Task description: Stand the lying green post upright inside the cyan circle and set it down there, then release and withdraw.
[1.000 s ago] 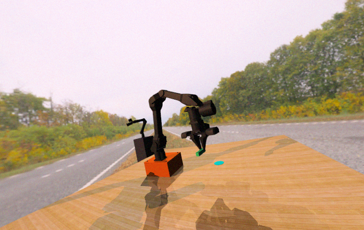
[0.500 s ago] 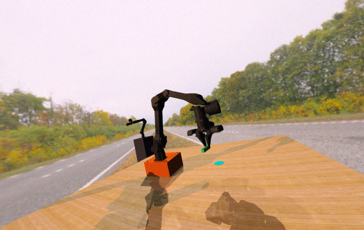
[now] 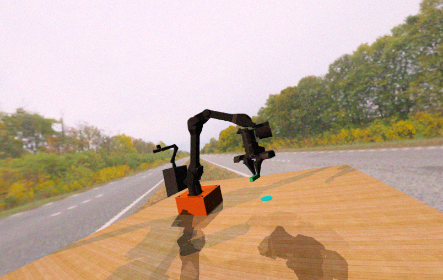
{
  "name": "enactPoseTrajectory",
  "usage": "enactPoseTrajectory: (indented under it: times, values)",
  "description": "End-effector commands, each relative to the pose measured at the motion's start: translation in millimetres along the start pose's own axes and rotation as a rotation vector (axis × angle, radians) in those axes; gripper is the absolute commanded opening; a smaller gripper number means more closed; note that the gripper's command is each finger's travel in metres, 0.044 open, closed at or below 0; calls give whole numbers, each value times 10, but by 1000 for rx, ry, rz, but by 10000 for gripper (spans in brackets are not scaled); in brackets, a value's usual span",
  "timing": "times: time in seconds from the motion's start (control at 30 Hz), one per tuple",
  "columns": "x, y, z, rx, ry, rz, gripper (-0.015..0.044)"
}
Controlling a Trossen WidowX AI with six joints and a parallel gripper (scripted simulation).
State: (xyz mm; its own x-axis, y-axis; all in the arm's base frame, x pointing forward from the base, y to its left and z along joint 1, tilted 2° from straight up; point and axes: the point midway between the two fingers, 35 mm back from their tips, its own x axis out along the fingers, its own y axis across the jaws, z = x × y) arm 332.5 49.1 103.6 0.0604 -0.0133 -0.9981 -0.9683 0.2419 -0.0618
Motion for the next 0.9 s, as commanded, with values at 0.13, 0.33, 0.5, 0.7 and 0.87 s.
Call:
enactPoseTrajectory:
  times: [0.13,0.33,0.5,0.7,0.87]
  values:
    - [14,44,232,24,7,6,23]
    - [8,92,416,41,7,6,23]
    - [4,141,569,55,7,6,23]
    - [-2,210,751,72,7,5,23]
    - [-6,277,901,86,8,5,23]
